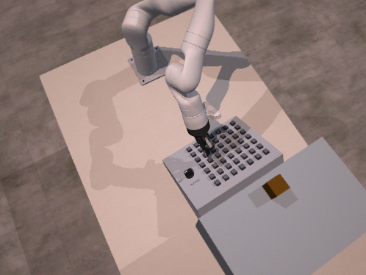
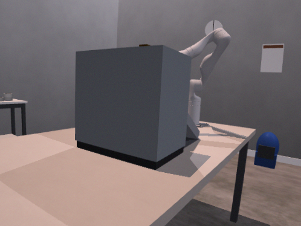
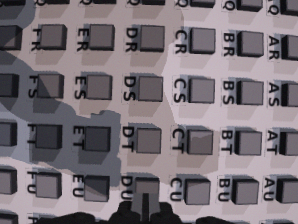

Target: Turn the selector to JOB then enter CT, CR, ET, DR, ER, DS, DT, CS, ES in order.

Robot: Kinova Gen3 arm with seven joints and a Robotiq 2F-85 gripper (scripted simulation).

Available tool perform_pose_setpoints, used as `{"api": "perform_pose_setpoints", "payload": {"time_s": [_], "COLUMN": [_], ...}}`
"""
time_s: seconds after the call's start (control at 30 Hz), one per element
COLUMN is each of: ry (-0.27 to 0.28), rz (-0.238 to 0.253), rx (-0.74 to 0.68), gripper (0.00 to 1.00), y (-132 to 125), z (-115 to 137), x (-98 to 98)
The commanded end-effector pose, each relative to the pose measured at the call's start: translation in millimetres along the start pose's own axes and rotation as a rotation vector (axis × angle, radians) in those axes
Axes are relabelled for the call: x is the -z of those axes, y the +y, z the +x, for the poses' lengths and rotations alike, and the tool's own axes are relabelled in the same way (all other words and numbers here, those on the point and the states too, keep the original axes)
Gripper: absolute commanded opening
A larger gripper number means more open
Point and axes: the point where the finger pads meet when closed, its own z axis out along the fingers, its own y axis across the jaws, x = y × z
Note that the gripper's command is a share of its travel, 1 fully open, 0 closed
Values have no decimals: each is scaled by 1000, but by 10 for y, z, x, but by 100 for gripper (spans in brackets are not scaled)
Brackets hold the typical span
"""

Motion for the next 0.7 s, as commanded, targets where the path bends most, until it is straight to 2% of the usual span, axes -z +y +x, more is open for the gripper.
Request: {"api": "perform_pose_setpoints", "payload": {"time_s": [0.0,0.17,0.23,0.4,0.67], "ry": [3,5,5,5,3], "rz": [-4,-5,-5,-6,-6], "rx": [-2,3,3,3,-2], "gripper": [10,10,10,10,10], "y": [37,179,179,338,370], "z": [36,340,340,658,689], "x": [22,25,25,29,20]}}
